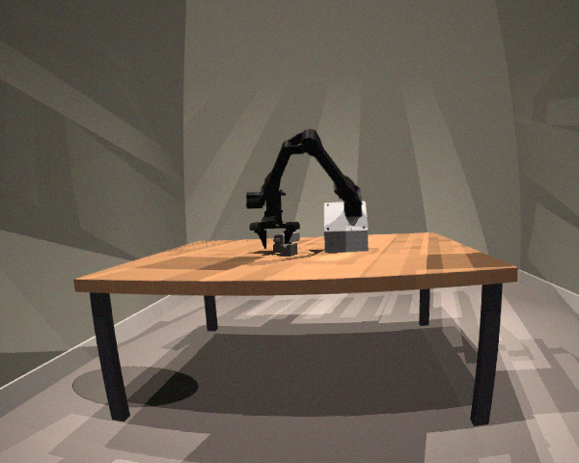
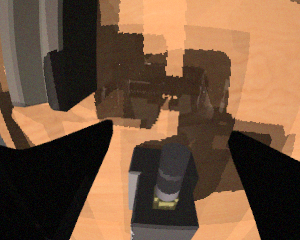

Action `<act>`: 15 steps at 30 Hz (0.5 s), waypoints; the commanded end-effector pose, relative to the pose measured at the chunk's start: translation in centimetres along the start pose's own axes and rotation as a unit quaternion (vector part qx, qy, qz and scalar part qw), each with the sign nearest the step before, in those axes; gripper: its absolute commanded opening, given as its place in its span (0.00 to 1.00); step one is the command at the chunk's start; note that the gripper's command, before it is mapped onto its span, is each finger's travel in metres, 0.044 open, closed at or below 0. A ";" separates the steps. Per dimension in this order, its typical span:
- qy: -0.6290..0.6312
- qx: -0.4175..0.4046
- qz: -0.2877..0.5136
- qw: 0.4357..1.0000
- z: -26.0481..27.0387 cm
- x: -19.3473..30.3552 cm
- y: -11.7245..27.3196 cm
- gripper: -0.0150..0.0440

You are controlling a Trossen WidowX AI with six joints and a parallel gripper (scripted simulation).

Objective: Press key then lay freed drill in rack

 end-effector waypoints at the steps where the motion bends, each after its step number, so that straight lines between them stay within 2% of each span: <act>1: 0.000 0.000 0.000 1.000 0.0 0.0 0.0 0.82; 12: 0.000 0.000 0.000 1.000 0.0 0.0 0.0 0.33; 15: 0.000 0.000 0.000 1.000 0.0 0.0 0.0 0.30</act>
Point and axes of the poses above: the point midway between the two fingers, 35 mm back from their tips, its own y axis back along the fingers, its own z axis across the jaws, x = y × z, the point moved 2 cm from there along y, back along the fingers, and after that the axes turned 14 degrees about y, right-handed, at the moved point
